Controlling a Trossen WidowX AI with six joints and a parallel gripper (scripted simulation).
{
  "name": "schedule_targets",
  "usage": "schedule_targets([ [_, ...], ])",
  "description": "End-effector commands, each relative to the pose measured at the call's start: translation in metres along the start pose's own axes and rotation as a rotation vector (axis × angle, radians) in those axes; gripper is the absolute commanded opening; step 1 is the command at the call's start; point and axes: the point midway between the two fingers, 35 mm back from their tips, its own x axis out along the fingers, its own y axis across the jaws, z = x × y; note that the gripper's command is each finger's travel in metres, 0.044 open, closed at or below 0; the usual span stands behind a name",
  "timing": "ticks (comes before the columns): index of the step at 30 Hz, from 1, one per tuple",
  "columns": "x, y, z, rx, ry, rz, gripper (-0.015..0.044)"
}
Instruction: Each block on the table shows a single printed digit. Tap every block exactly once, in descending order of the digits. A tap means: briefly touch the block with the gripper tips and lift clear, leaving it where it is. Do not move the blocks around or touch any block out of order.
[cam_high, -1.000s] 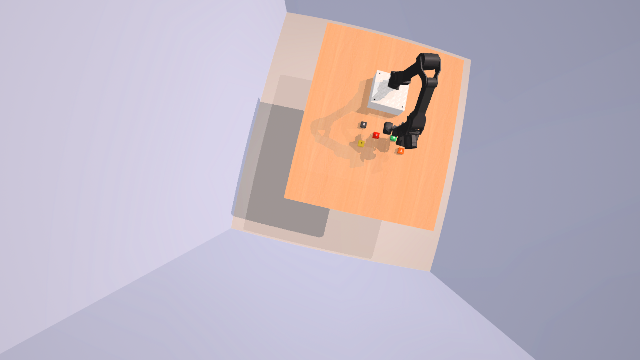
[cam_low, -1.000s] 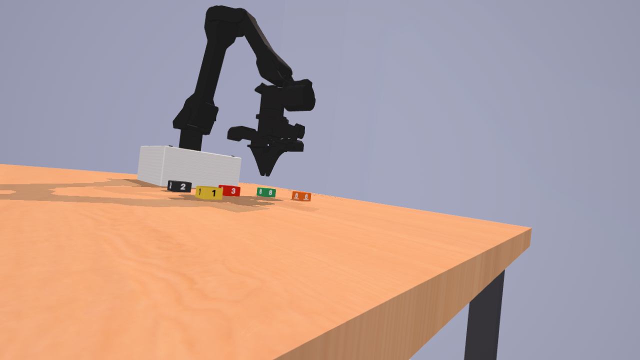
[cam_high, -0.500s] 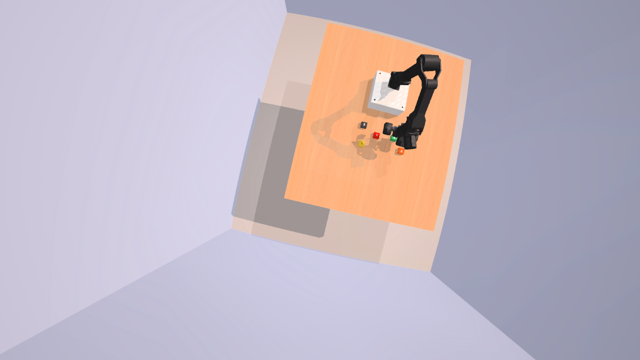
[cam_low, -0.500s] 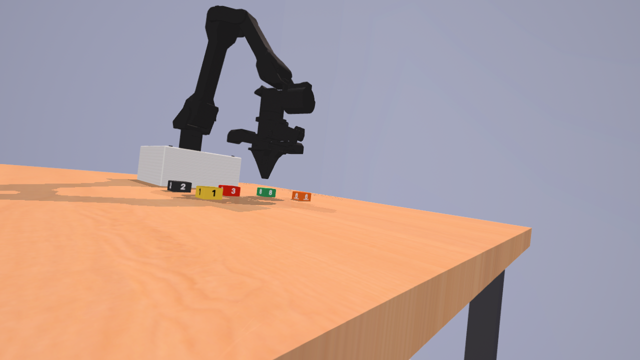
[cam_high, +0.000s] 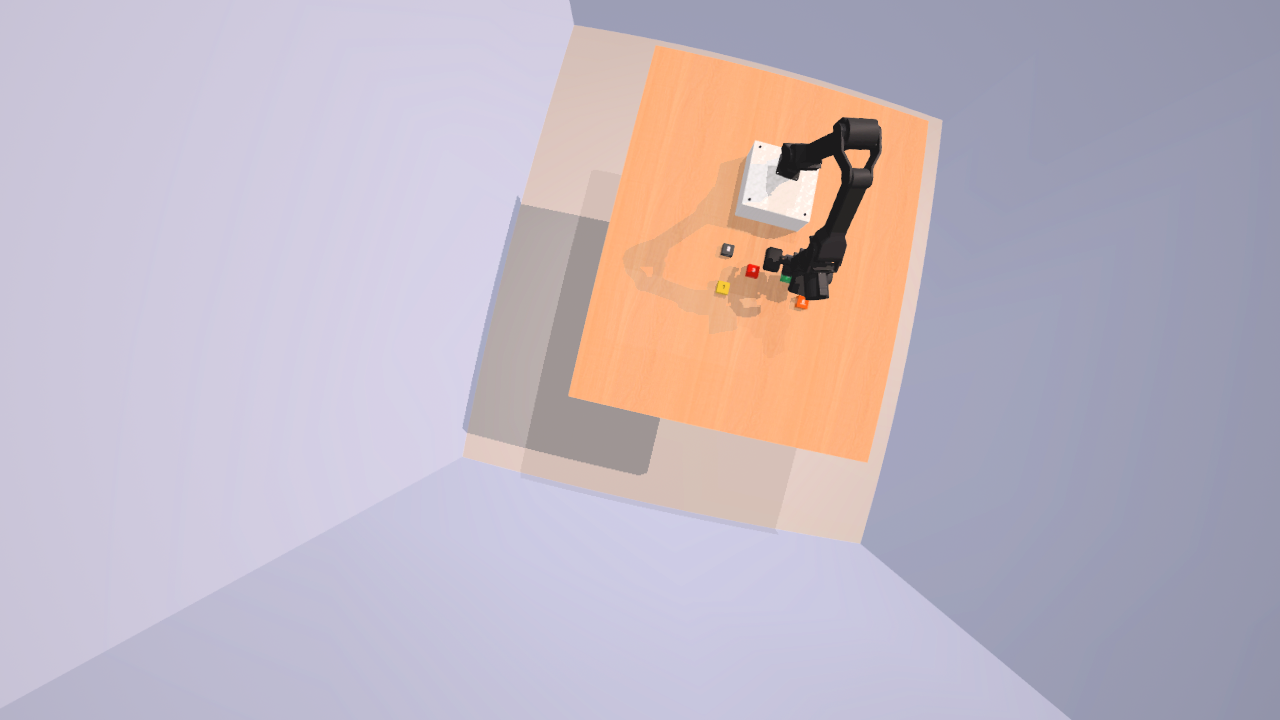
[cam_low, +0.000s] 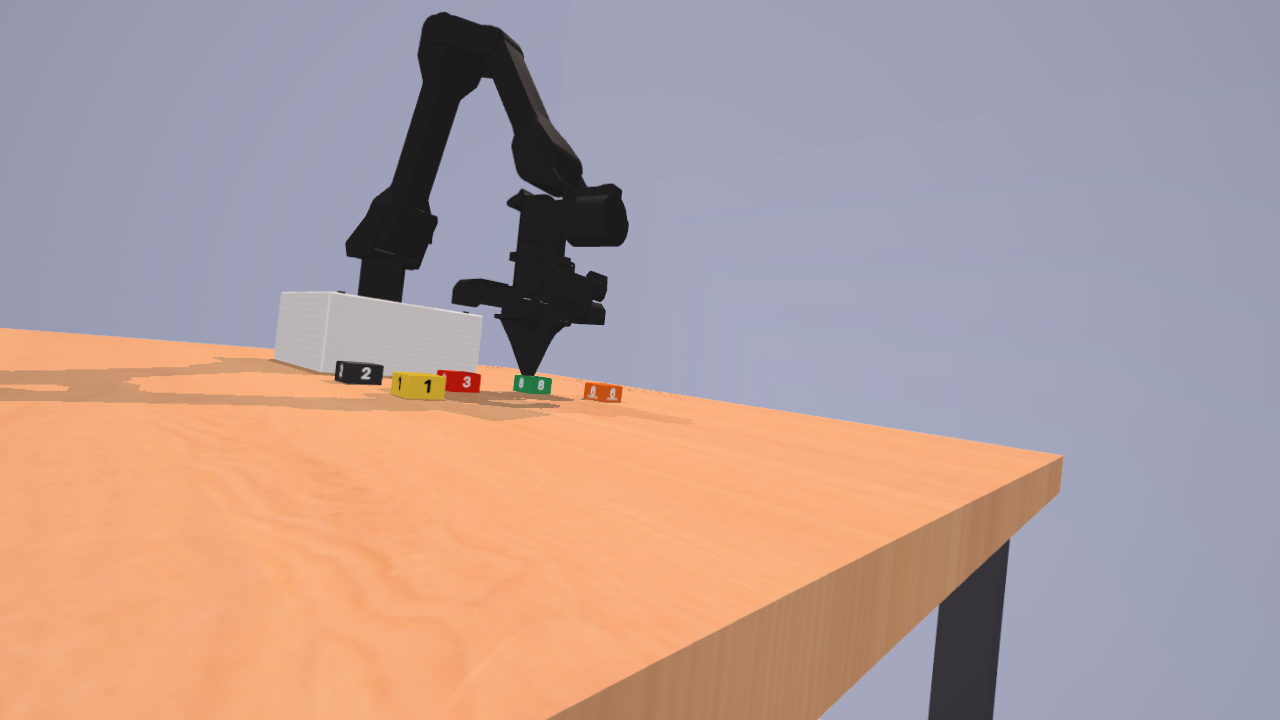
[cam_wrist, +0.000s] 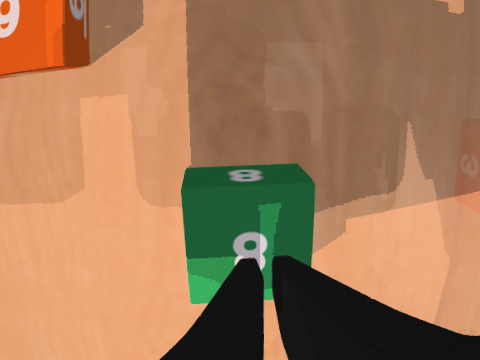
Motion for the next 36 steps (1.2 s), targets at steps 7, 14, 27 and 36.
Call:
schedule_targets([
  [7, -0.007, 0.000, -0.001, 0.002, 0.003, -0.001, 0.0020],
  [14, -0.025, -0.001, -0.002, 0.006, 0.007, -0.003, 0.0020],
  [27, -0.107, 0.000, -0.001, 0.006, 0.006, -0.003, 0.0020],
  [36, -0.108, 0.058, 0.060, 0.006, 0.001, 0.002, 0.0020],
])
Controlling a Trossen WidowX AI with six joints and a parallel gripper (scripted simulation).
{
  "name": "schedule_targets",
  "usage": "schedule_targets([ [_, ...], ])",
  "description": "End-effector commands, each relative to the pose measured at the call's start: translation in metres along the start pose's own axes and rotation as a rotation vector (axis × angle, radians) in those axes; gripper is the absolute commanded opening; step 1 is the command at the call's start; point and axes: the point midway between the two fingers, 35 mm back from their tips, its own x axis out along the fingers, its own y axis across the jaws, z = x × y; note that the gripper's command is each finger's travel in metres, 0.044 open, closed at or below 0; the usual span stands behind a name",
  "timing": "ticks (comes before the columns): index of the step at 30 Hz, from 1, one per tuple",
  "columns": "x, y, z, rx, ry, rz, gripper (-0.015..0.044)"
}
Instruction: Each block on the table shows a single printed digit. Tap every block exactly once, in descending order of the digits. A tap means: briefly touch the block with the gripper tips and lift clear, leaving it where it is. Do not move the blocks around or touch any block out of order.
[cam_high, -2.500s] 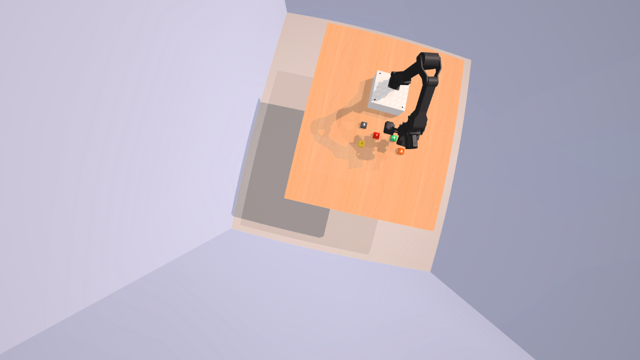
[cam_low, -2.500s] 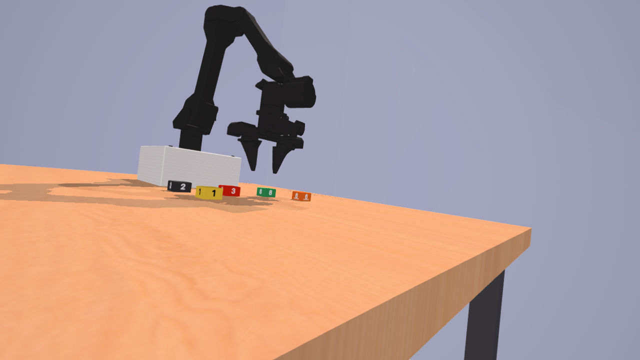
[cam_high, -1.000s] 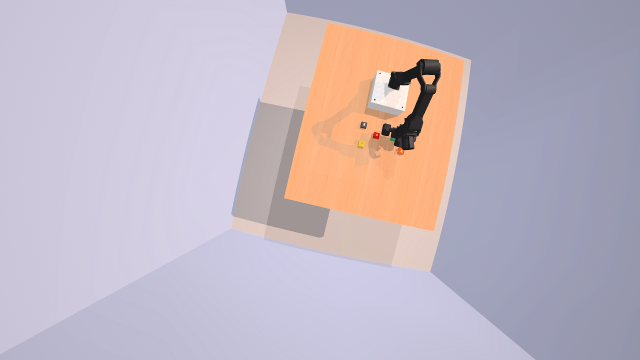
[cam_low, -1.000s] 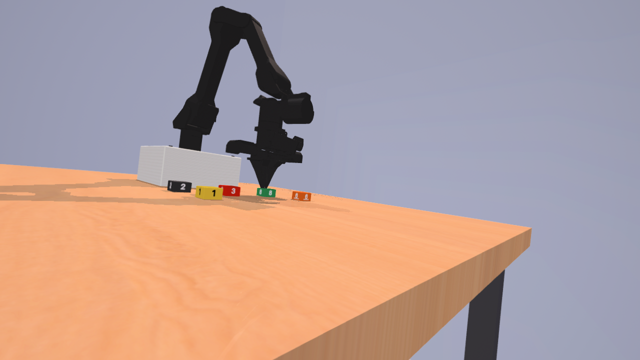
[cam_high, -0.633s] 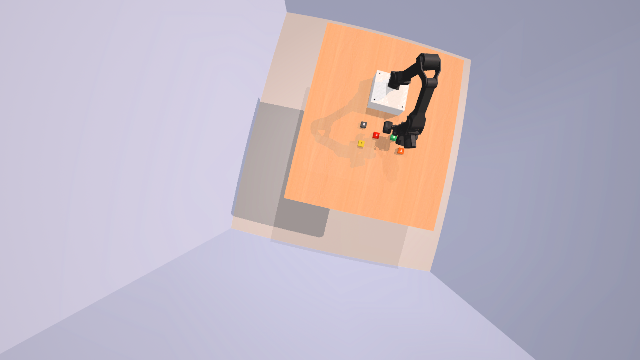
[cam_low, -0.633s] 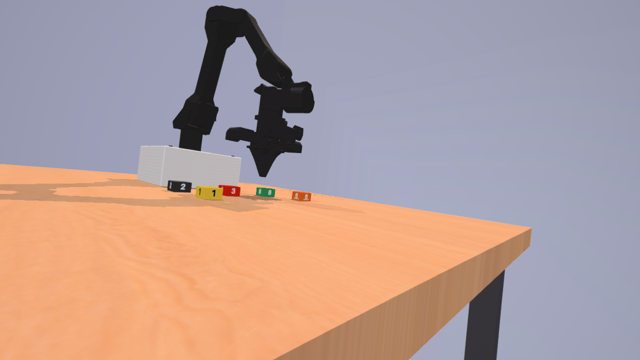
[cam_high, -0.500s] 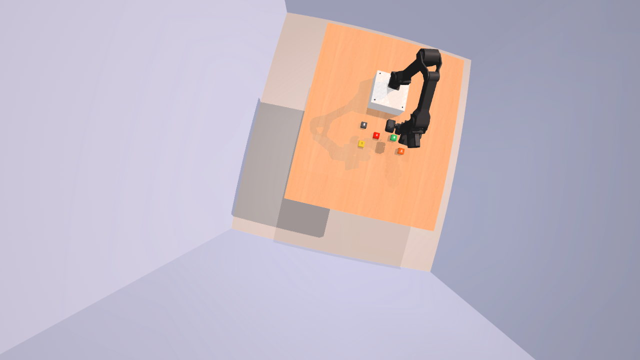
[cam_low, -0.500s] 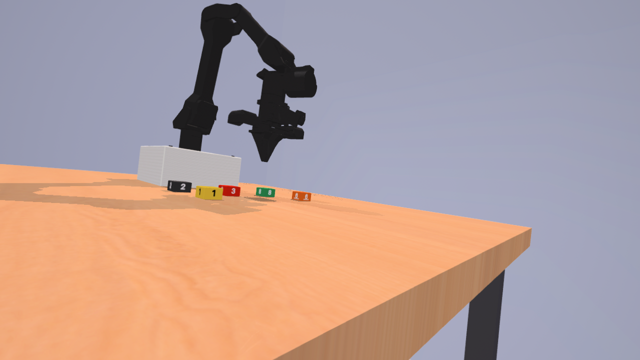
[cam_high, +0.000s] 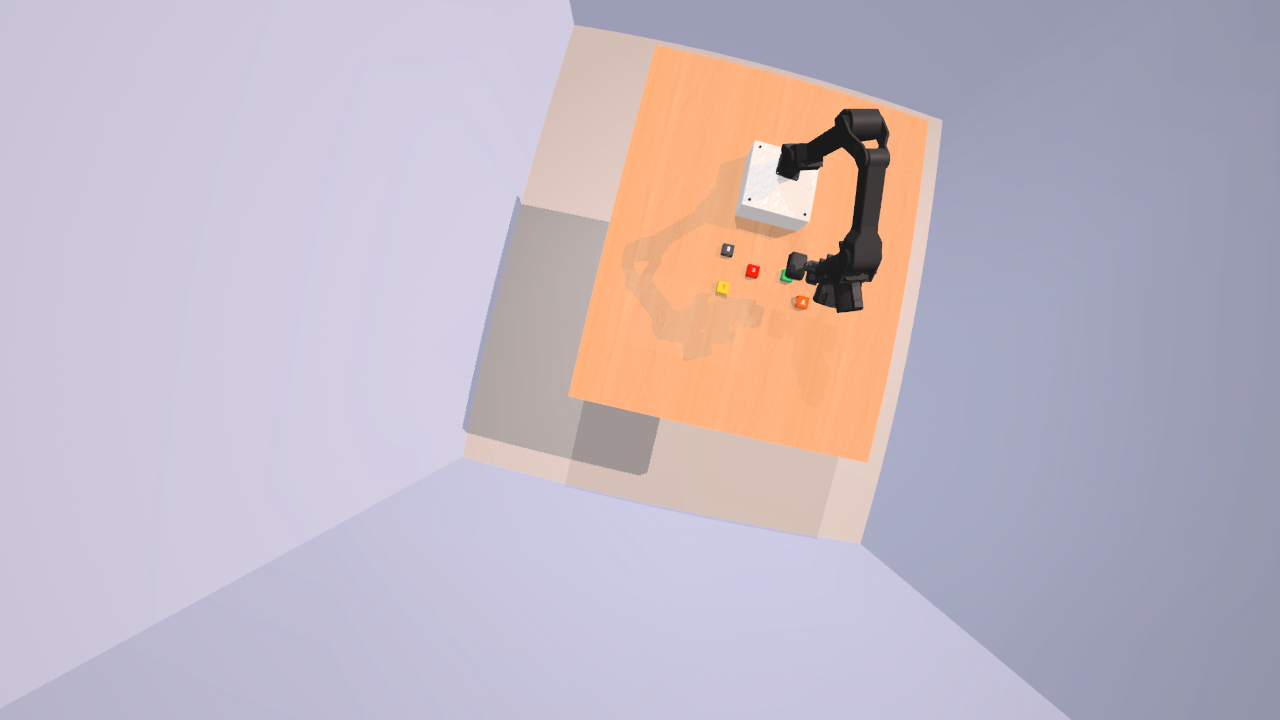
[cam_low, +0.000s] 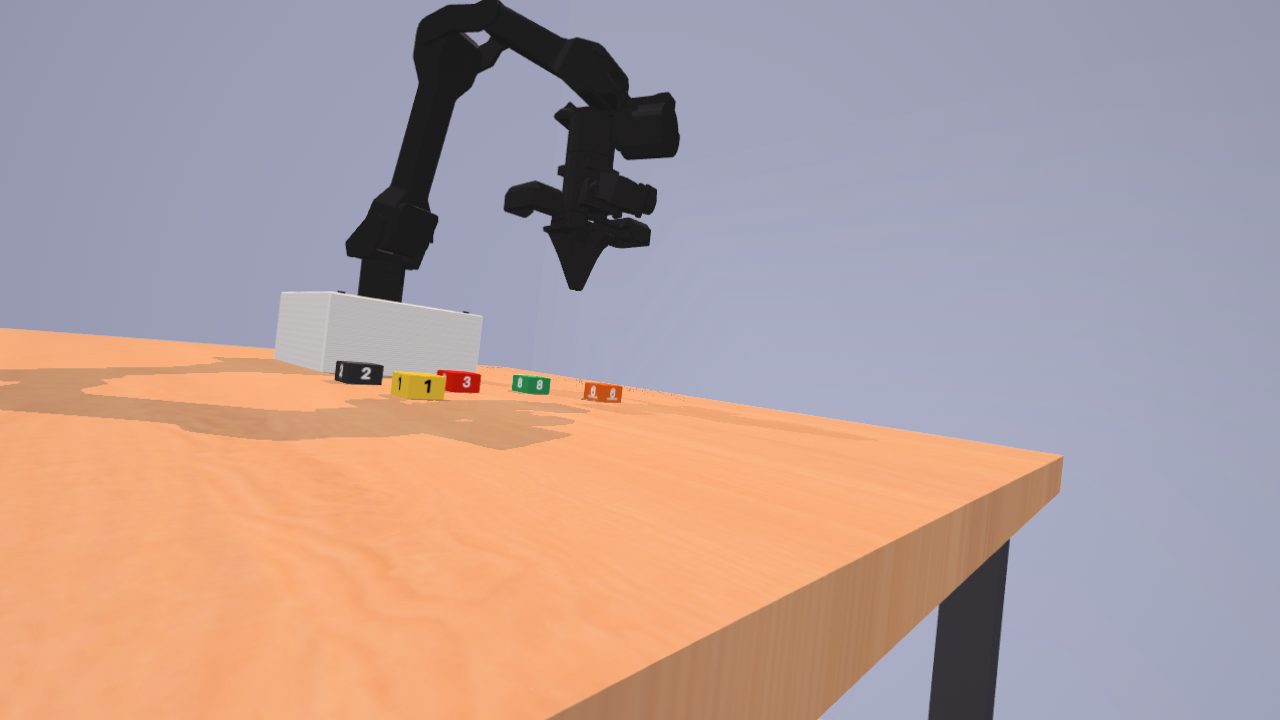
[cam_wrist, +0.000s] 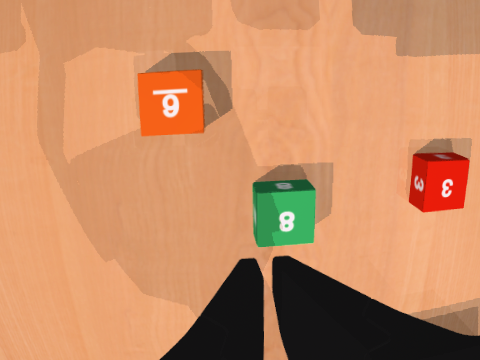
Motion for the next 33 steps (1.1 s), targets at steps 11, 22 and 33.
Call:
schedule_targets([
  [11, 0.053, 0.034, 0.031, 0.000, -0.003, 0.001, 0.0020],
  [22, 0.085, 0.033, 0.029, 0.000, -0.003, 0.001, 0.0020],
  [33, 0.102, 0.033, 0.029, 0.000, -0.003, 0.001, 0.0020],
])
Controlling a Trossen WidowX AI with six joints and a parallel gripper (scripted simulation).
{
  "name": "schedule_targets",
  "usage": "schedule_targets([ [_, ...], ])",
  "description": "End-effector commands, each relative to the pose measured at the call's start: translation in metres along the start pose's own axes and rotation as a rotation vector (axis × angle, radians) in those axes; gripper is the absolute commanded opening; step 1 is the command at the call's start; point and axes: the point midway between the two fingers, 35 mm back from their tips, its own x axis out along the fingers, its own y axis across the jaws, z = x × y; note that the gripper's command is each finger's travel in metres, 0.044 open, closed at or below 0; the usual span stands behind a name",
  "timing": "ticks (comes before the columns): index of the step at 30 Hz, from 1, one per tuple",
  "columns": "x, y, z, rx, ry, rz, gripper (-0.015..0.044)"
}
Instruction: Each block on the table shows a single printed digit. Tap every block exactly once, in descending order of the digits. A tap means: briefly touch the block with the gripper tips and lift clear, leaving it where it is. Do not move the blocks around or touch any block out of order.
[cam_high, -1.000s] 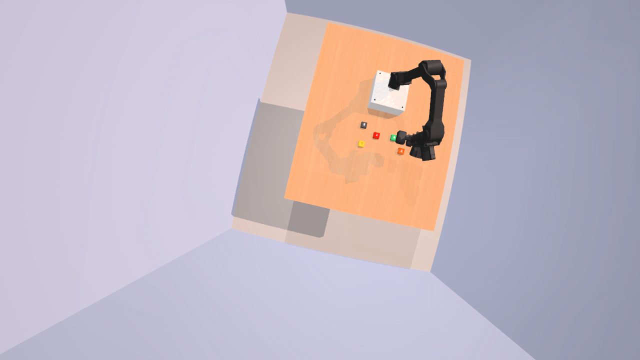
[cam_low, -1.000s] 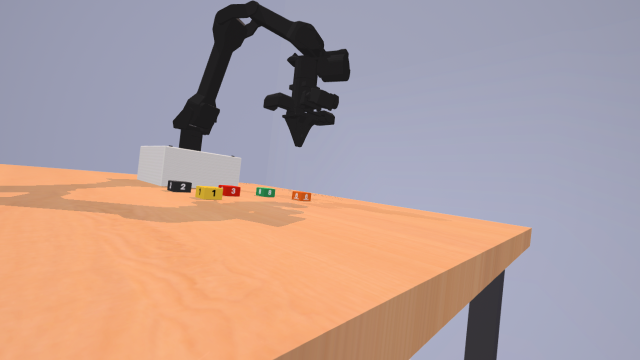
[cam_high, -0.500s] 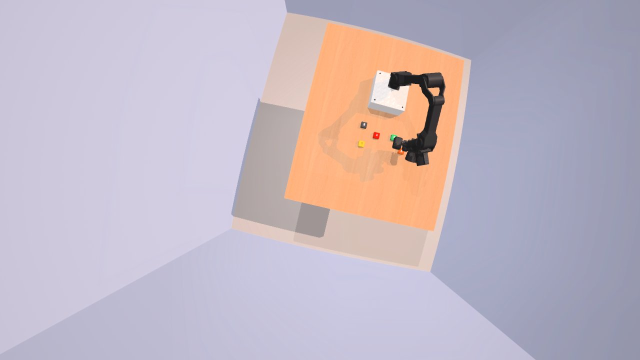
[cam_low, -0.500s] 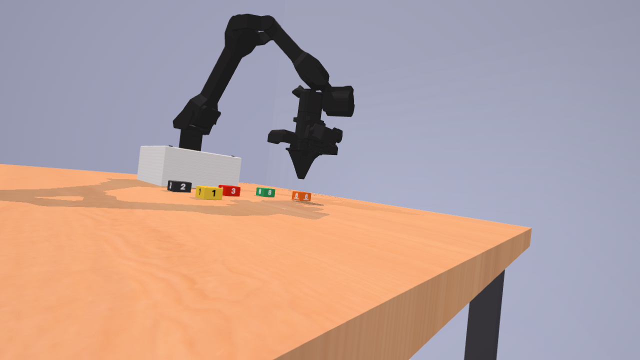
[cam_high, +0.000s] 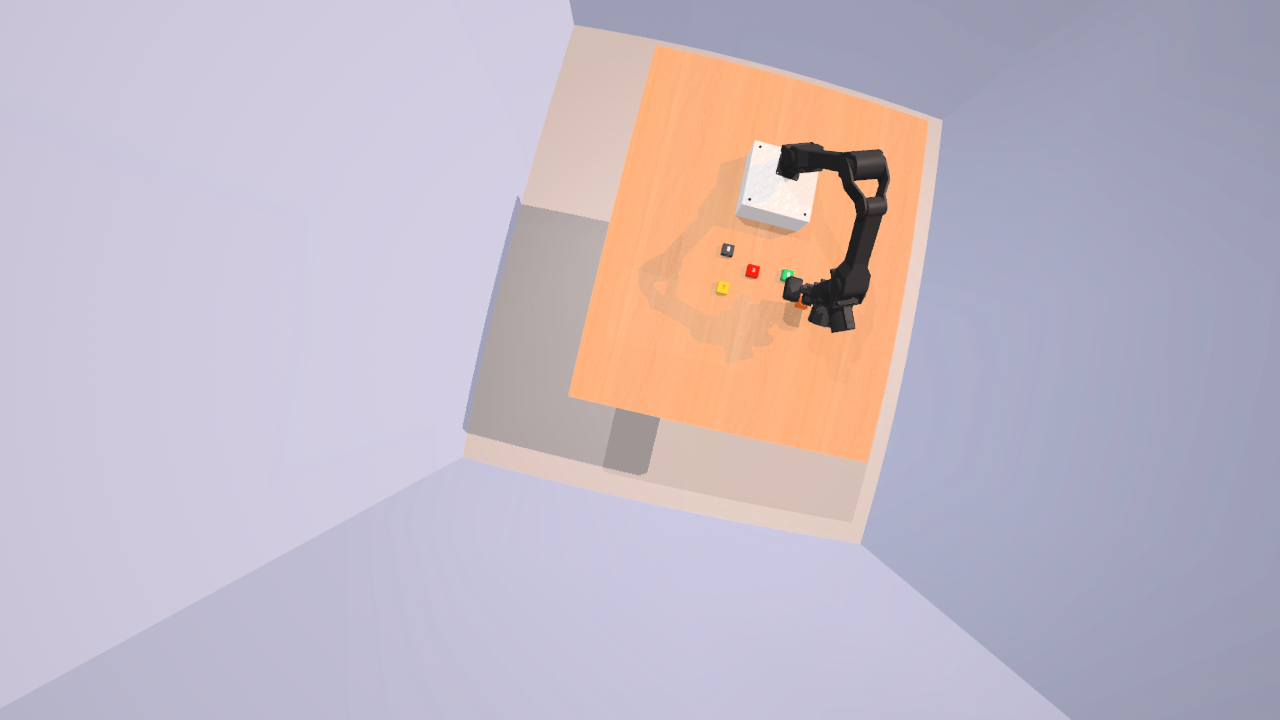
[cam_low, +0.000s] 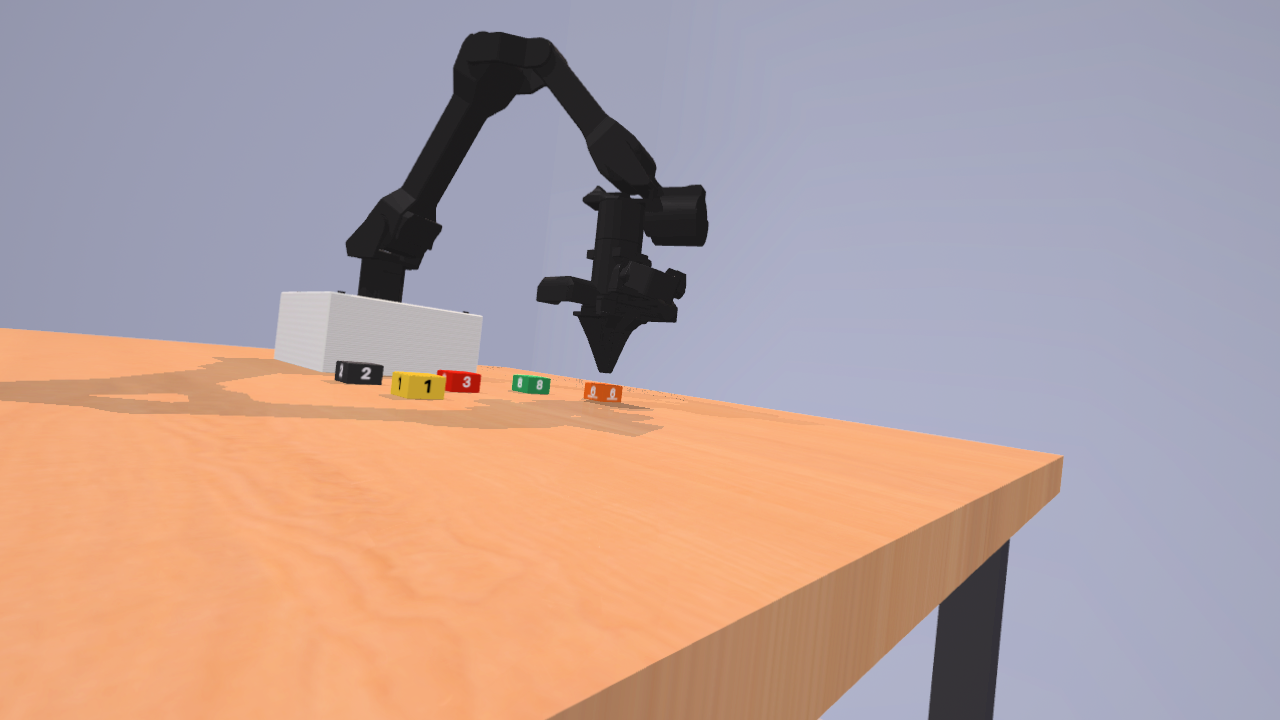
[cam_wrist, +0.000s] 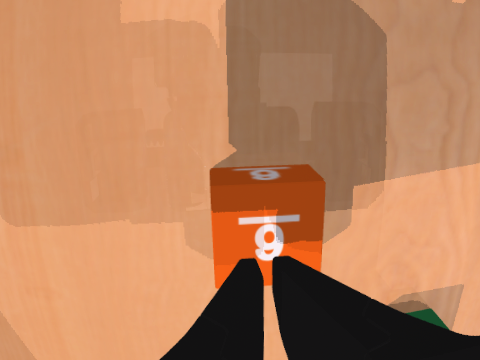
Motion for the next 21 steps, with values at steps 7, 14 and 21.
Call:
schedule_targets([
  [7, 0.018, -0.001, -0.003, 0.006, 0.007, -0.005, 0.0020],
  [14, 0.018, -0.001, -0.003, 0.006, 0.007, -0.005, 0.0020],
  [21, -0.012, -0.001, -0.003, 0.006, 0.007, -0.005, 0.0020],
])
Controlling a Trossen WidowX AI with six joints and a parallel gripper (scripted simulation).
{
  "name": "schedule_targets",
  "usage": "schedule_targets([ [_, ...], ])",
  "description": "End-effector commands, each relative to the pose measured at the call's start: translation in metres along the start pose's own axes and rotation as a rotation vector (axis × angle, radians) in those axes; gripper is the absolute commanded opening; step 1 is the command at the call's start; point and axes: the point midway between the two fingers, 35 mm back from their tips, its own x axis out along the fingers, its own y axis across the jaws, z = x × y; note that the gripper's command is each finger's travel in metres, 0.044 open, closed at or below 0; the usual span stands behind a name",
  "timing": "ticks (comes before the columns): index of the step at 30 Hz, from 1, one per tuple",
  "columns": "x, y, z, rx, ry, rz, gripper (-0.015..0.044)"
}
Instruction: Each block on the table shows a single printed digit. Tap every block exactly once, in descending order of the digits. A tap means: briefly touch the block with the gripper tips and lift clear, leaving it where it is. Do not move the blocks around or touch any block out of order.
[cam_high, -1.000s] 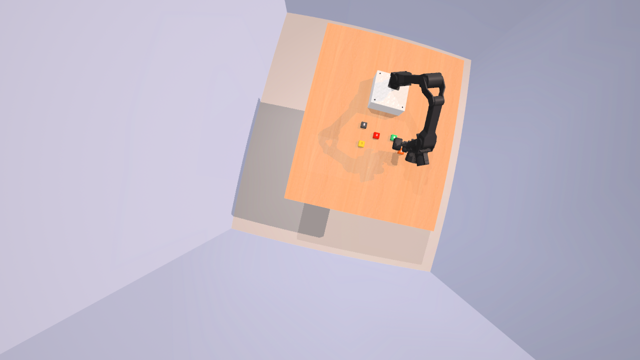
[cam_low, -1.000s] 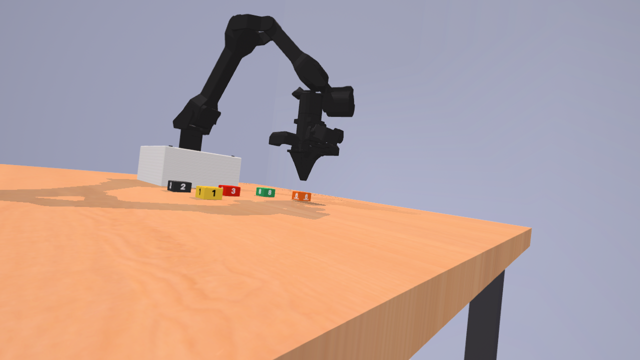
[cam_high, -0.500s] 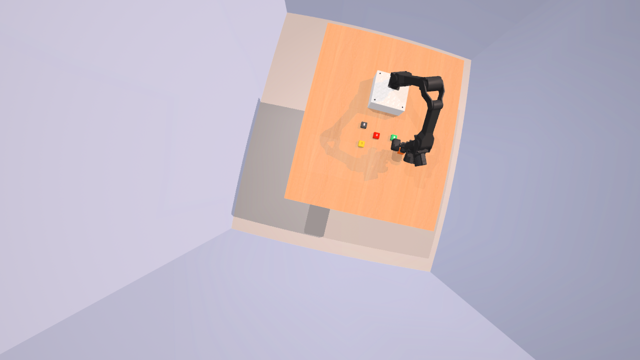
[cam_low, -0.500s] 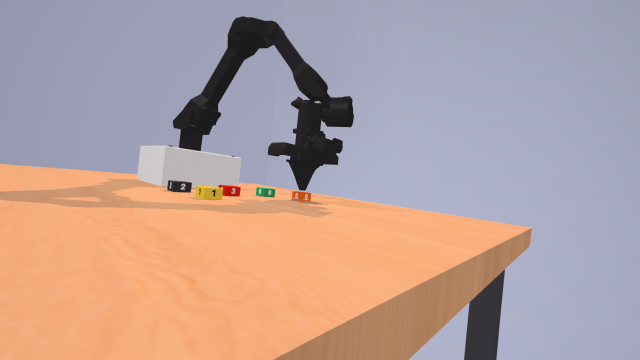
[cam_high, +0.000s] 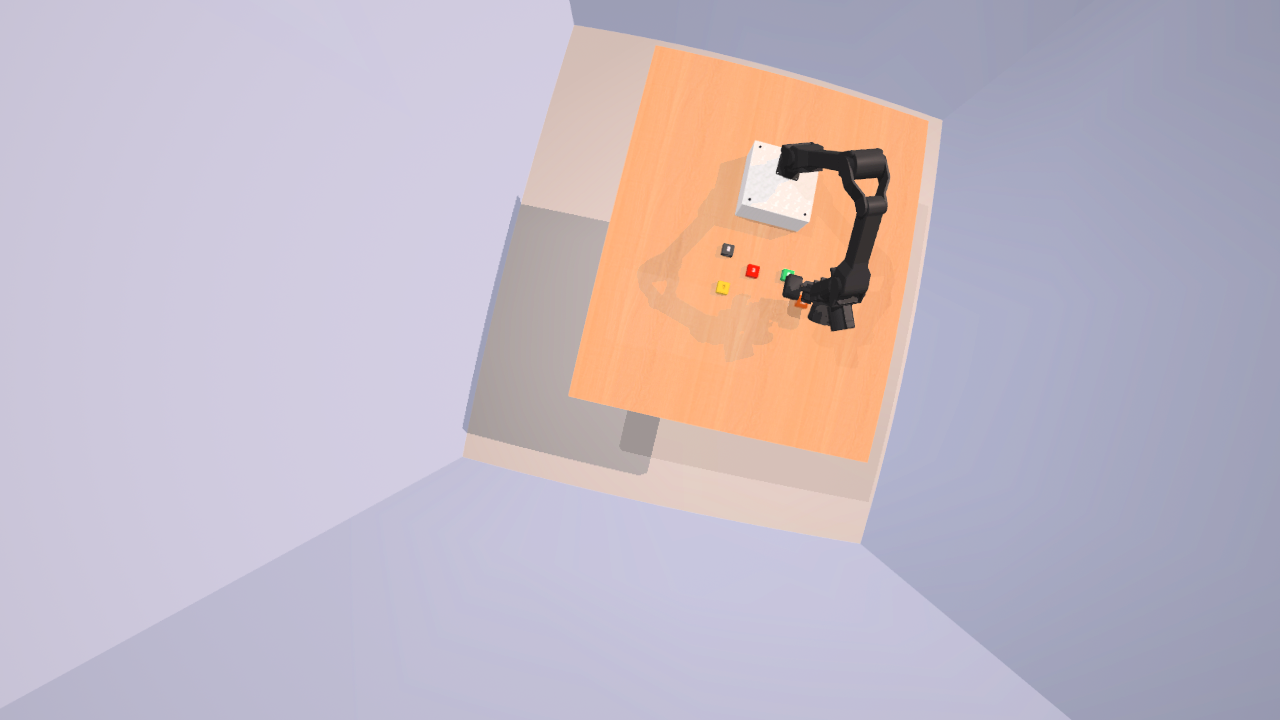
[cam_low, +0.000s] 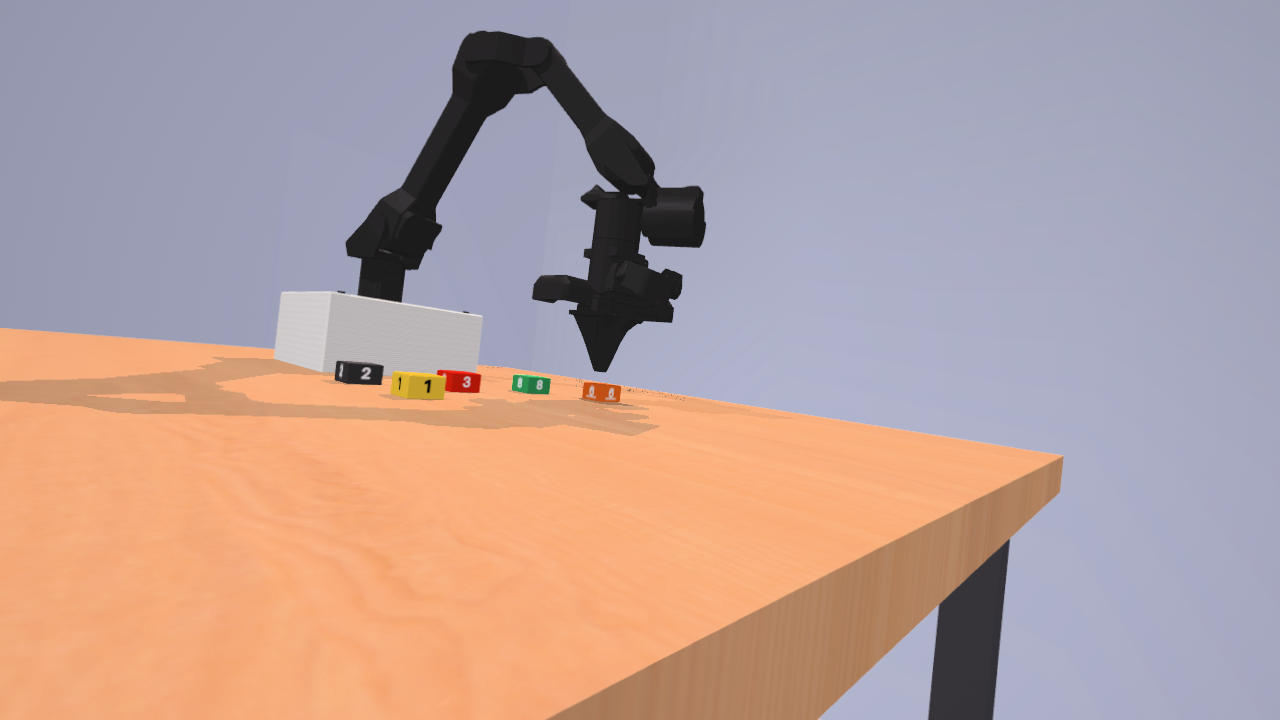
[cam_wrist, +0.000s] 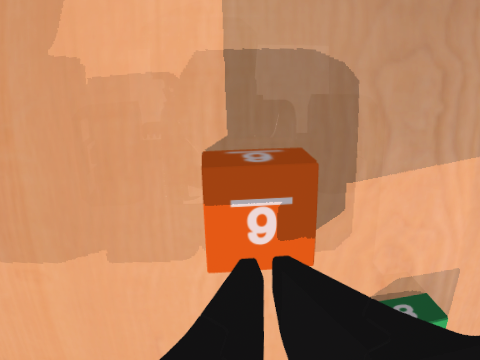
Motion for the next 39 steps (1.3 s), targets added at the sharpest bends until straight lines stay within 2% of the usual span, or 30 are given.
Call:
schedule_targets([
  [1, -0.011, 0.001, 0.003, 0.006, -0.013, 0.003, 0.0020],
  [4, -0.024, 0.002, 0.005, 0.006, -0.013, 0.003, 0.0020],
  [8, -0.089, 0.001, 0.003, 0.006, -0.013, 0.004, 0.0020],
  [15, -0.092, -0.002, 0.003, 0.006, -0.013, 0.003, 0.0020],
  [19, -0.094, -0.059, -0.003, 0.006, -0.013, -0.002, 0.0020],
  [26, -0.091, -0.153, -0.038, 0.006, -0.010, -0.010, 0.0020],
  [34, -0.088, -0.156, -0.039, 0.006, -0.010, -0.011, 0.0020],
  [39, -0.013, -0.157, -0.039, 0.006, -0.009, -0.011, 0.0020],
])
